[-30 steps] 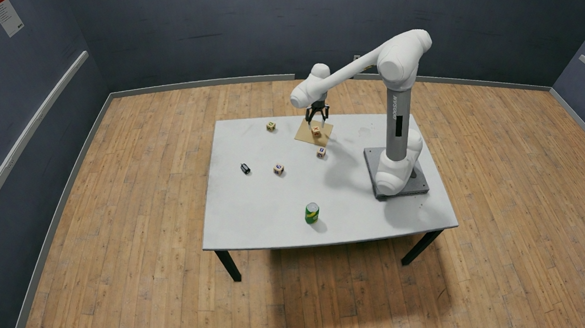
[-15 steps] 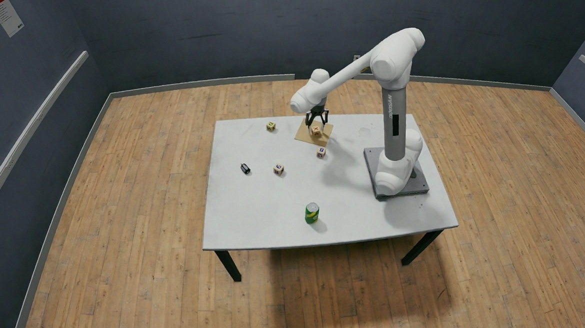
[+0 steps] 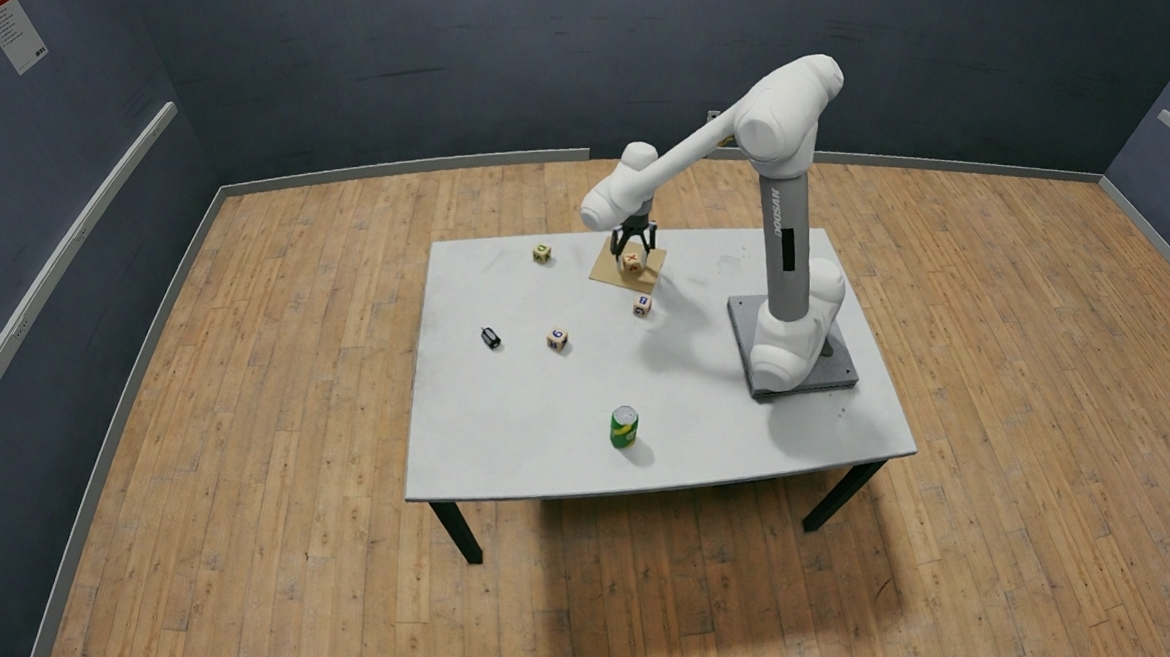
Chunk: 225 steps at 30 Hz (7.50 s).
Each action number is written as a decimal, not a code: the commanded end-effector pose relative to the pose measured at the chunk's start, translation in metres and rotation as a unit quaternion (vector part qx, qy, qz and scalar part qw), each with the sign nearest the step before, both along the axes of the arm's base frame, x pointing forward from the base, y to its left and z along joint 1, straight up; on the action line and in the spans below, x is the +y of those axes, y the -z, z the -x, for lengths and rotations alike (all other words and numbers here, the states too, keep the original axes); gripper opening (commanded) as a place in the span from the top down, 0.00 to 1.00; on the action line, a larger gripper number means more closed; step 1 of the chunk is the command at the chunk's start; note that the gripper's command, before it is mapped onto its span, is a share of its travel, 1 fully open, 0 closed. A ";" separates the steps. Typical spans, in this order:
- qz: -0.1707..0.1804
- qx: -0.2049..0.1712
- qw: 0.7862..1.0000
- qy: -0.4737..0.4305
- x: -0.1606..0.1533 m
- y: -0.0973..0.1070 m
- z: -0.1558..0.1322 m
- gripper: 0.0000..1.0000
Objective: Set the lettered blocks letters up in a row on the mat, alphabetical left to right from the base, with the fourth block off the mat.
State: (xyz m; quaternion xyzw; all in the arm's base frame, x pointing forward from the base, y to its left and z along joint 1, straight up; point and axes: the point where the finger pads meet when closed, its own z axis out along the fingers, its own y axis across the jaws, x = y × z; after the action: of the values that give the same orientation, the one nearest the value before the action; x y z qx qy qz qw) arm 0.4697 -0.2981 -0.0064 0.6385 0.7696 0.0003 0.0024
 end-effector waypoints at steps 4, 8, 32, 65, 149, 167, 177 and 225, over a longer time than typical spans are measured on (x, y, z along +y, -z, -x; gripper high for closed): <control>-0.002 0.001 1.000 0.000 0.002 0.005 0.003 0.45; -0.002 0.001 1.000 0.000 0.002 0.005 0.003 0.45; -0.002 0.001 1.000 0.000 0.002 0.005 0.003 0.56; -0.002 0.001 1.000 0.000 0.002 0.005 0.003 0.67; -0.001 0.000 0.897 -0.442 -0.032 -0.099 0.012 0.67; 0.000 0.000 0.742 -0.670 -0.051 -0.099 0.019 0.67; 0.001 0.000 0.635 -0.772 -0.061 -0.099 0.024 0.67; 0.002 0.001 0.378 -0.926 -0.079 -0.081 0.035 0.67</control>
State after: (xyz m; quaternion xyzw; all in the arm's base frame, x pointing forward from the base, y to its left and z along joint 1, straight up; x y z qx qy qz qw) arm 0.4363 -0.3778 0.0844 -0.4716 0.8818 -0.0016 0.0007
